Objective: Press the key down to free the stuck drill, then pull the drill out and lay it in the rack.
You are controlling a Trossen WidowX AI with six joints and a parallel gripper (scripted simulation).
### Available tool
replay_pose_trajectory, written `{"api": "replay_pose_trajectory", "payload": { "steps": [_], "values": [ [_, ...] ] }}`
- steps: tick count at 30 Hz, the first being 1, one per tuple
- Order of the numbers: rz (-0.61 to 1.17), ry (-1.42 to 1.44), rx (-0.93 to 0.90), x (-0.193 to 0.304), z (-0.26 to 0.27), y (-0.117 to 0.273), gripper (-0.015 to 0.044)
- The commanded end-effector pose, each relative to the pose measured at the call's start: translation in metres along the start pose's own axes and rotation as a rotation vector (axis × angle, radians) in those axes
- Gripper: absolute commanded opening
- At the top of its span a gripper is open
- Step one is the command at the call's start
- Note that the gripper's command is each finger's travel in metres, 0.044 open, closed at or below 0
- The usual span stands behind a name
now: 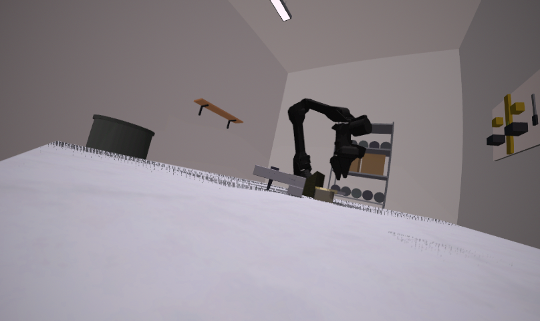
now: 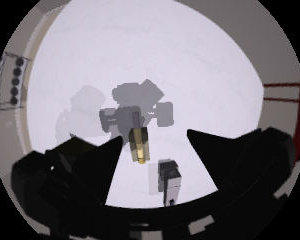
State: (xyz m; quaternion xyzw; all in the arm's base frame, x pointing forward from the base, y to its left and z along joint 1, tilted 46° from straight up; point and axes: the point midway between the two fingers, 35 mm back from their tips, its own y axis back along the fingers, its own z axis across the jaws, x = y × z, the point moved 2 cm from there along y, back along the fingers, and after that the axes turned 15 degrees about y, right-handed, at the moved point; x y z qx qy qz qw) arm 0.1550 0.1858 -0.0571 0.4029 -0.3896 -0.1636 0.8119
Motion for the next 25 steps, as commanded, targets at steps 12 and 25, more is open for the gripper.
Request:
{"api": "replay_pose_trajectory", "payload": {
  "steps": [12, 25],
  "values": [
    [-0.132, -0.066, 0.418, 0.113, -0.086, 0.067, 0.0440],
    [-0.002, -0.279, 0.727, 0.274, -0.100, 0.115, 0.0440]
  ]
}}
